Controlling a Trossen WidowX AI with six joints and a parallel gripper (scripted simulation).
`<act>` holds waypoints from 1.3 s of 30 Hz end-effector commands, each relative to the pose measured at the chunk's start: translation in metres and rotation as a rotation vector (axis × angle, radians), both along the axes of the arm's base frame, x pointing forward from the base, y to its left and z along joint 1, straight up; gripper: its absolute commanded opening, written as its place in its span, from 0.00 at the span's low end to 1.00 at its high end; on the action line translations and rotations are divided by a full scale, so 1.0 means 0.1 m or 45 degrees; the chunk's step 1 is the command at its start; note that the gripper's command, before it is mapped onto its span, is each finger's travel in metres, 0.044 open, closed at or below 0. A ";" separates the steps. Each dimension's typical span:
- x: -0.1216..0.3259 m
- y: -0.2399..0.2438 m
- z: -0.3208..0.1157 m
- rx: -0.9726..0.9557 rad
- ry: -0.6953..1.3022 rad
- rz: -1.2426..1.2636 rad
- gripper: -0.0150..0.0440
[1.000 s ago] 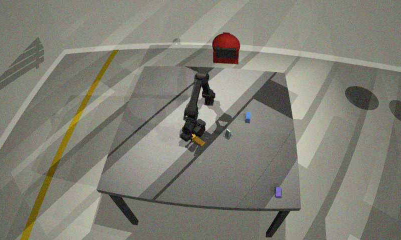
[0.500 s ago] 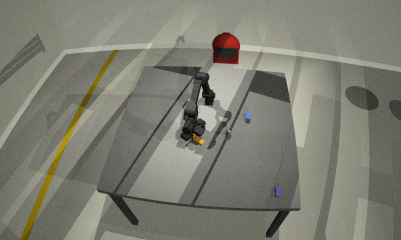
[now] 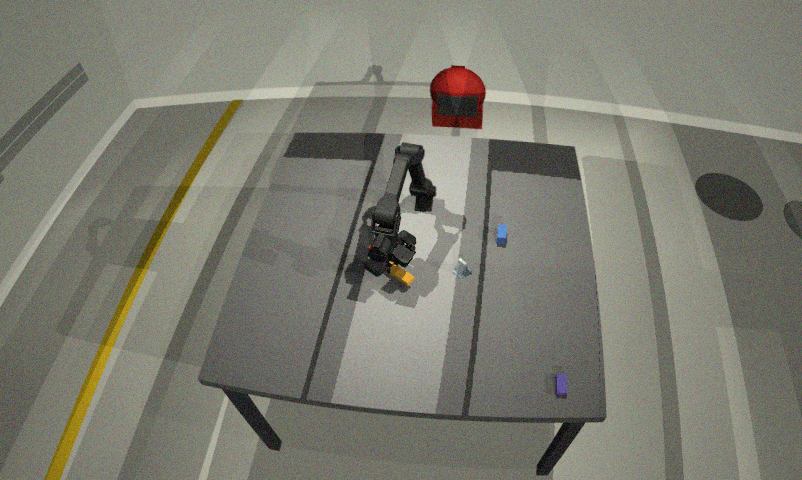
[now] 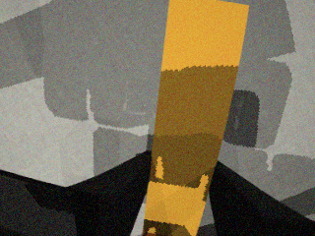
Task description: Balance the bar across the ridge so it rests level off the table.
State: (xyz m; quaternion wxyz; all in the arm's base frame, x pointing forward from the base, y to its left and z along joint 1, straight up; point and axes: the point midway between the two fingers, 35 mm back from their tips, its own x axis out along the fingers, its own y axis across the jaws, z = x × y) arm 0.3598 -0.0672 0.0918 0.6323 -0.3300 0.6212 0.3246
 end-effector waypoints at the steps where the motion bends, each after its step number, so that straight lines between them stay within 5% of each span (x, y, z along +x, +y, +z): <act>1: 0.01 0.00 0.14 -0.006 -0.015 0.002 0.25; 22: -0.05 0.01 0.62 -0.008 -0.015 0.008 0.25; 39: 0.05 0.64 0.62 -0.012 -0.016 0.451 0.25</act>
